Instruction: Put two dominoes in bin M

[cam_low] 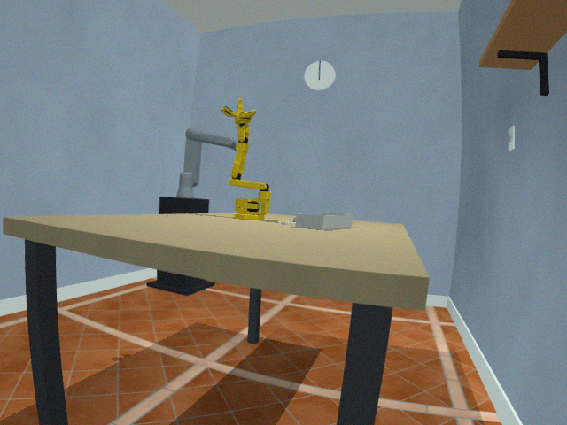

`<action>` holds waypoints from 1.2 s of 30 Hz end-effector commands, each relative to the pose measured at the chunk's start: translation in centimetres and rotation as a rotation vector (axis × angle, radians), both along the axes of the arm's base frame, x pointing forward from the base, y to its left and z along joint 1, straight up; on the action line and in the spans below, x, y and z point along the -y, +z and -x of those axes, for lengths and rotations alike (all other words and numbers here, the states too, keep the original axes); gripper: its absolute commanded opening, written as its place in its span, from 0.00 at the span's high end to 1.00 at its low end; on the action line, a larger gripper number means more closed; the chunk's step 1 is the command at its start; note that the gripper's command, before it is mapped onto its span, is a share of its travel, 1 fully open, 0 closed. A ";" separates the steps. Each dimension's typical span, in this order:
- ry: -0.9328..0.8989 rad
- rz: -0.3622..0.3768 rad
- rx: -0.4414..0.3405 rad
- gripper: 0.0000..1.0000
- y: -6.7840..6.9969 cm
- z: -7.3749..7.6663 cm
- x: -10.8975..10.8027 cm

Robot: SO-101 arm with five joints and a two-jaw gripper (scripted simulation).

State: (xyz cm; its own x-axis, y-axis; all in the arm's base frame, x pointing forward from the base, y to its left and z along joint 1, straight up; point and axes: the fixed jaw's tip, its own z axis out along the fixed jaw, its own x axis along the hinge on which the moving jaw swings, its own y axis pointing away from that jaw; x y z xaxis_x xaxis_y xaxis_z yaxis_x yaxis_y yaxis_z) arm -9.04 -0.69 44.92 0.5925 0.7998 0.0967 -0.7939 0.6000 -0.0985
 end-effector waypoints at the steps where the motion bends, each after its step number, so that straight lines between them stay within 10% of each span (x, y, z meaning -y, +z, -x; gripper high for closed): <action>1: 0.000 -0.001 -0.002 0.00 0.0 -0.1 0.0; 17: 0.000 -0.001 -0.002 0.00 0.0 -0.1 0.0; 32: -0.141 0.059 -0.374 0.00 0.6 -9.8 -1.4; 36: -0.146 0.058 -0.352 0.00 0.0 -9.0 -1.3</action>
